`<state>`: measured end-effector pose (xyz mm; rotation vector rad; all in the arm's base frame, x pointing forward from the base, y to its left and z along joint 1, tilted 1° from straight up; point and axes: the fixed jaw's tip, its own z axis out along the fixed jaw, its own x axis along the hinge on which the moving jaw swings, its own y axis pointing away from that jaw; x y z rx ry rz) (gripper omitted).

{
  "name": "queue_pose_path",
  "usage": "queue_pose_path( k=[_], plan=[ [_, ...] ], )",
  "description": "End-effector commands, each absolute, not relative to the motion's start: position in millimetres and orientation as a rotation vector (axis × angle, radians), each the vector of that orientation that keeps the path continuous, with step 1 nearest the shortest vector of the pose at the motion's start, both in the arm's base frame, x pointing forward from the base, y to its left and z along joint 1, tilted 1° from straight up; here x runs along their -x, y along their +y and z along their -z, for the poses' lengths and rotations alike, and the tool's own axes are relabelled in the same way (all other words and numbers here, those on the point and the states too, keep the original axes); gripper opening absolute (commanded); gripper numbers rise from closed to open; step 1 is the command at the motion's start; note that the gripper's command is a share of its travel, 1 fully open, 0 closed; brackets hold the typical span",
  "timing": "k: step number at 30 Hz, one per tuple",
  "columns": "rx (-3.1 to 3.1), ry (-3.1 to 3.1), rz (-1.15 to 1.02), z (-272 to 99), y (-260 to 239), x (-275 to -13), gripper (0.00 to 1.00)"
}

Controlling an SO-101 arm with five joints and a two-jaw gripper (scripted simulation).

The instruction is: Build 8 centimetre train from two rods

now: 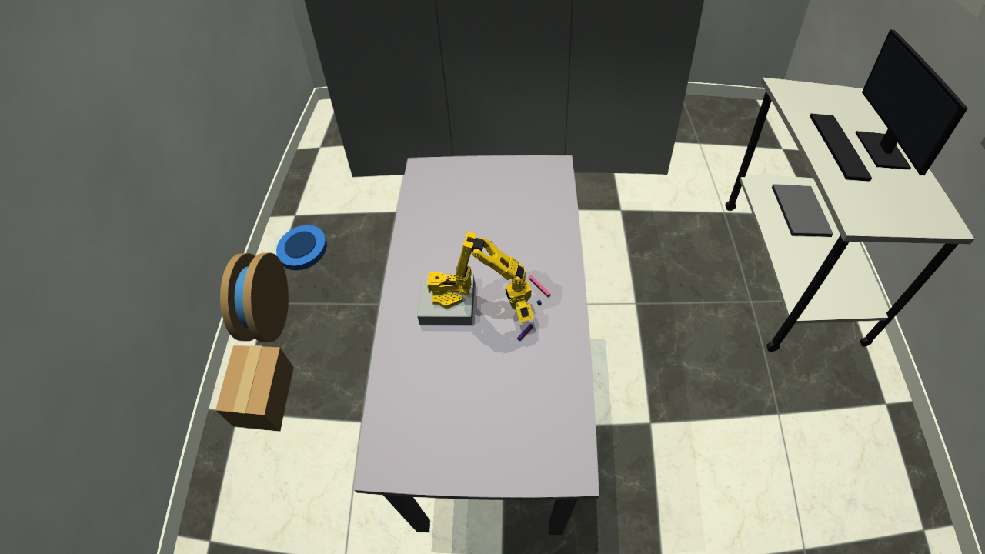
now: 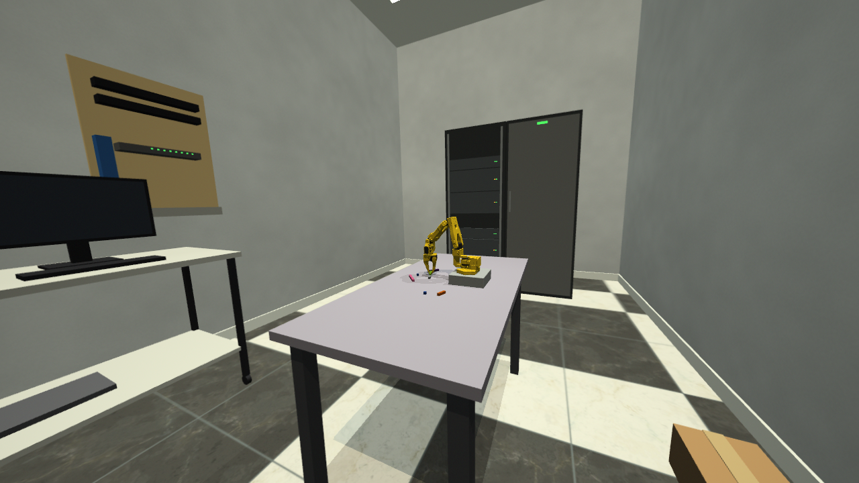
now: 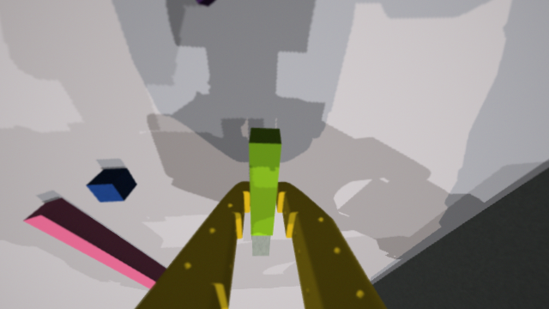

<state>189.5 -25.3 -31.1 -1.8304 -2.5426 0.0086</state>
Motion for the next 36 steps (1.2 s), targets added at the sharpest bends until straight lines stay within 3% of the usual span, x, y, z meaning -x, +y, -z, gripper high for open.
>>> queue_pose_path(
  k=[1, 36],
  plan=[
    [1.824, -2.542, -0.011, 31.9, -23.1, -190.3, 0.0],
    [1.824, -2.542, -0.011, 39.0, -23.0, -190.2, 0.0]
  ],
)
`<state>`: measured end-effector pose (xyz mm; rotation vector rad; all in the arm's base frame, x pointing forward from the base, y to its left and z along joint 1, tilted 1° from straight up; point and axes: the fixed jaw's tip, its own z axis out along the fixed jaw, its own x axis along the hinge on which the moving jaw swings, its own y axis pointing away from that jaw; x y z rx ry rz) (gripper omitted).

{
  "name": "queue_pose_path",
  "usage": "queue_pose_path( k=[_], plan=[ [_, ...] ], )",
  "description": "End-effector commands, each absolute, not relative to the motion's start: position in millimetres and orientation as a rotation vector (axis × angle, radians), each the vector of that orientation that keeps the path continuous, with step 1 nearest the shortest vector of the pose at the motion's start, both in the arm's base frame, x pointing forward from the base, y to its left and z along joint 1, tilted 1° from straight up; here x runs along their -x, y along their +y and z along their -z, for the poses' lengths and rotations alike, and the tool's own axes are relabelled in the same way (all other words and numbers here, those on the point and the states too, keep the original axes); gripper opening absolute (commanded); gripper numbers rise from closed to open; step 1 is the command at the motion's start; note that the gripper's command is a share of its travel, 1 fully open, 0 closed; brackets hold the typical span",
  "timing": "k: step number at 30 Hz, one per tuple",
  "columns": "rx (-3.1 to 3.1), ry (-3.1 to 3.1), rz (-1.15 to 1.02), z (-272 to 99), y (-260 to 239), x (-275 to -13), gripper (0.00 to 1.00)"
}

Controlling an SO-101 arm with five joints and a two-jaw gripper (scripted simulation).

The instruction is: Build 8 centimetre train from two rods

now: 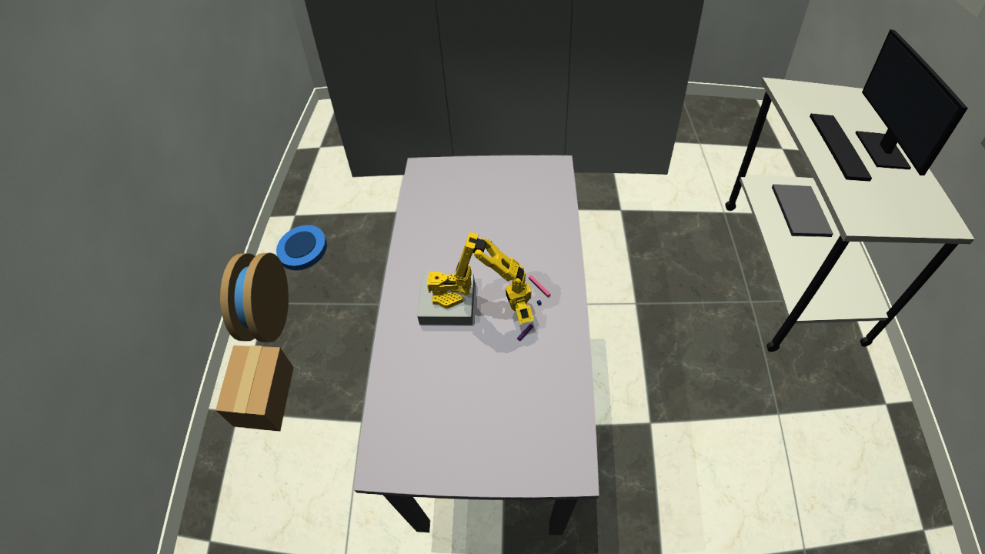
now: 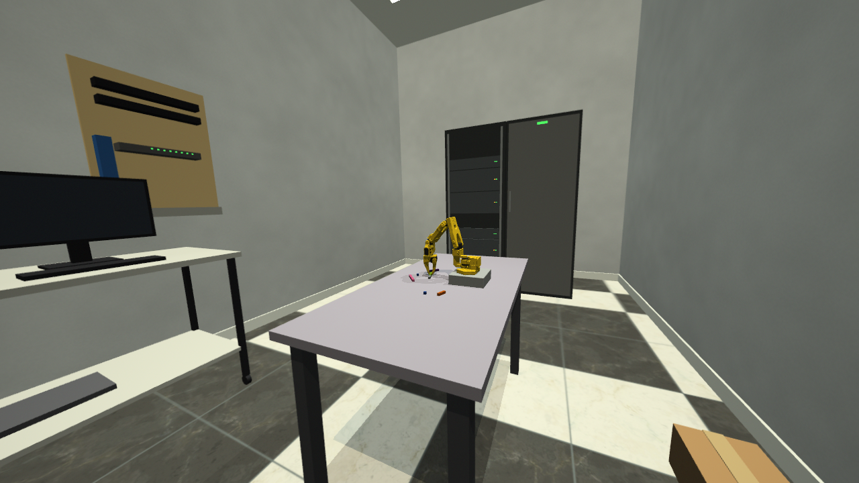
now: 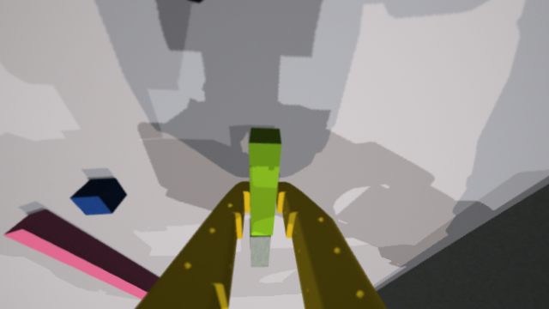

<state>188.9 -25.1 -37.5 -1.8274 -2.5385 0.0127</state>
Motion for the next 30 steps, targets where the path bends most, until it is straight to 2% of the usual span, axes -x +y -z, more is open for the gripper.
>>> queue_pose_path(
  k=[1, 30],
  plan=[
    [1.824, -2.542, -0.011, 39.0, -23.0, -190.2, 0.0],
    [1.828, -2.548, -0.005, 38.8, -22.9, -191.5, 0.0]
  ],
)
